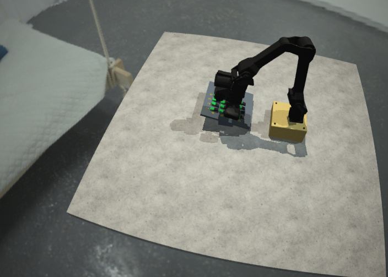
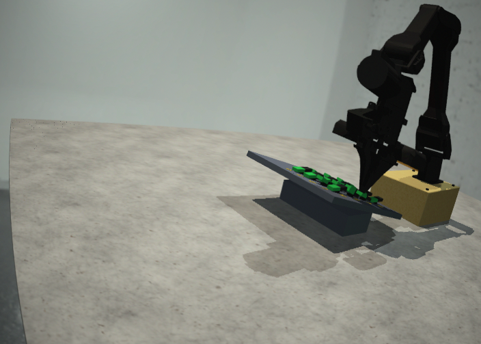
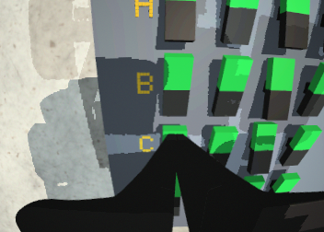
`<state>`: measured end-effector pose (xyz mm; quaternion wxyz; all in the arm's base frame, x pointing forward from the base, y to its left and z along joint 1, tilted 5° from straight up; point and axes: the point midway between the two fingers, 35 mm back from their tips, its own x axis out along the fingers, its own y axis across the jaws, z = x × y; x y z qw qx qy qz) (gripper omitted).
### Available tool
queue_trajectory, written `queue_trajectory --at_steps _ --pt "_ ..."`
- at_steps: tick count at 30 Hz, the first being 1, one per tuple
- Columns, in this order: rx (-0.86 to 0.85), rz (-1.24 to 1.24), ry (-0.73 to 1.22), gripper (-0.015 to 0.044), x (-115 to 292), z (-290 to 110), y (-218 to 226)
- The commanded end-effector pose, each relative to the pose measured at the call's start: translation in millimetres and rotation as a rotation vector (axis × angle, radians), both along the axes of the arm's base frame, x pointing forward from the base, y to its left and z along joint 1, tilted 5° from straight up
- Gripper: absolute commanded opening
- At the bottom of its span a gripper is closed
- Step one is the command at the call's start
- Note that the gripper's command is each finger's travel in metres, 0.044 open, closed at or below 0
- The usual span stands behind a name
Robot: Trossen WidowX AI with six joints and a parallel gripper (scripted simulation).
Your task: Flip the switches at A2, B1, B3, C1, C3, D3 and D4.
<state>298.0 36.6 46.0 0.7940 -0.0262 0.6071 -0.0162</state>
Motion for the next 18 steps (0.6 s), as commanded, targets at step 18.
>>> queue_trajectory --at_steps 18 --pt "-0.001 0.004 0.002 0.0000 0.5 -3.3 -0.1"
